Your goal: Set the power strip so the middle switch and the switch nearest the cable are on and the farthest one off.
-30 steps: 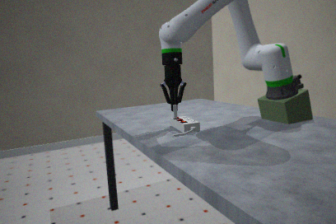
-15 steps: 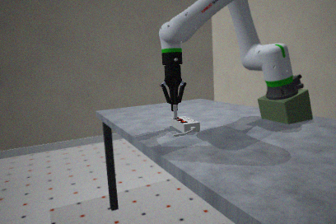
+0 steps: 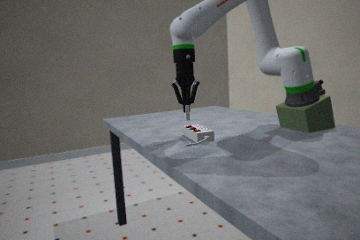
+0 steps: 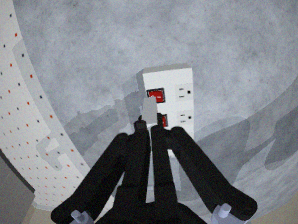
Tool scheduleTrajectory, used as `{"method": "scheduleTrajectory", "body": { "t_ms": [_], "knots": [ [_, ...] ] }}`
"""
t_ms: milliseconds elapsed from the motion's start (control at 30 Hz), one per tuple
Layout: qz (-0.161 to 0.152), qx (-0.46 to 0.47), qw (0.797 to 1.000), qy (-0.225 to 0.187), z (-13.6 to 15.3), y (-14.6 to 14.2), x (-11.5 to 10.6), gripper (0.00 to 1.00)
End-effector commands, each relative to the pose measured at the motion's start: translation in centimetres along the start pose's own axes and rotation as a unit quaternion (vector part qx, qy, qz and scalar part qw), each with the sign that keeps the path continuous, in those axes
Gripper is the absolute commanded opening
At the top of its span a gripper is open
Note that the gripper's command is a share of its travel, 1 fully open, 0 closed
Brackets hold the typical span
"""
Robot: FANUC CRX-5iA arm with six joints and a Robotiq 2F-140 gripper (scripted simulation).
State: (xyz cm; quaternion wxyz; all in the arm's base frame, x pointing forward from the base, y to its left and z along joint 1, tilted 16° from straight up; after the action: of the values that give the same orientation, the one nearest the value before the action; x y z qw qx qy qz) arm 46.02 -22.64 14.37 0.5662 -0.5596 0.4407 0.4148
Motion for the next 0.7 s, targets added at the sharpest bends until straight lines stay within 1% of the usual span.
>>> {"method": "scheduleTrajectory", "body": {
  "t_ms": [0,667],
  "knots": [
    [0.000,0.000,1.000,0.000,-0.01,-0.02,-0.60,0.00],
    [0.000,0.000,1.000,0.000,-0.01,-0.02,-0.85,0.00]
  ]
}}
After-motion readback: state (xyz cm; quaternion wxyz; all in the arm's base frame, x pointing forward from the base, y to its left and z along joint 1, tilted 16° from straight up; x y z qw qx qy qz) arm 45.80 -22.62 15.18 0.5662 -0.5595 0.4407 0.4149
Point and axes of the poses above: the point where the finger pads meet when closed, its own x axis out along the fingers, its own y axis across the jaws, z = x × y, the point moved 3 cm from there along -x, back along the fingers, and after that the axes turned 9 degrees about -x, right-handed, at the moved point
